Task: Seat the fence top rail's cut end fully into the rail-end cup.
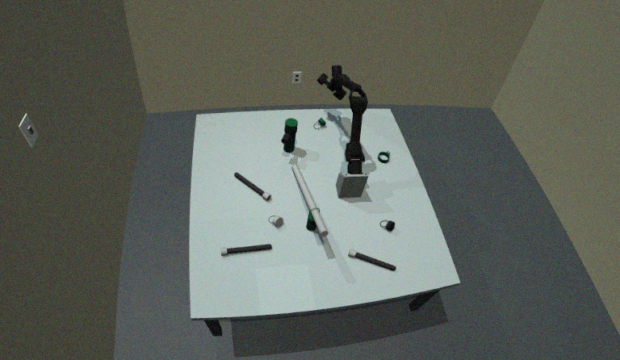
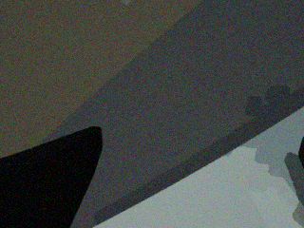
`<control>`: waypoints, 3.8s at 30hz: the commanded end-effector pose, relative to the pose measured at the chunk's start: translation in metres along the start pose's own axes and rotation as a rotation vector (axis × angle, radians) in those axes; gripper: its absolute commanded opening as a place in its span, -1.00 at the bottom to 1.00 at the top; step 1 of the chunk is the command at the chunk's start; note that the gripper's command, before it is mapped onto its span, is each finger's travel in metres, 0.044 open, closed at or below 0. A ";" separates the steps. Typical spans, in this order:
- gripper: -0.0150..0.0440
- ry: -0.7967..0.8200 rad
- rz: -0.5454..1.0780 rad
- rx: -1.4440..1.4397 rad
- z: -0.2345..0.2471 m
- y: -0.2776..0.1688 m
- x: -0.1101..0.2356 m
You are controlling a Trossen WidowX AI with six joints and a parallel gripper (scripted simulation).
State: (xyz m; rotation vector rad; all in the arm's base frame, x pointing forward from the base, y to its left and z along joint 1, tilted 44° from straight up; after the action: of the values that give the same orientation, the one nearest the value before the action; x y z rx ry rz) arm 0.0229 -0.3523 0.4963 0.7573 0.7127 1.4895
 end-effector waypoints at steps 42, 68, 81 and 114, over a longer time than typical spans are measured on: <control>1.00 0.585 0.779 1.379 0.030 -0.439 0.356; 1.00 0.888 0.319 2.263 0.017 -0.430 0.349; 1.00 0.992 0.003 2.840 0.056 -0.398 0.285; 1.00 1.003 -0.122 3.044 0.051 -0.402 0.246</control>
State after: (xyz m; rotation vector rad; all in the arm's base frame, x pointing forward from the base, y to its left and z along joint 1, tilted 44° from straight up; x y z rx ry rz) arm 0.2953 -0.0829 0.2188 -0.9141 -2.0399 0.5886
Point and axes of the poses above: the point midway between the two fingers, 35 mm back from their tips, its own x axis back along the fingers, its own z axis across the jaws, y = z × x, the point moved 2 cm from there along x, back along the fingers, and after that the axes turned 3 degrees about x, right-handed, at the moved point
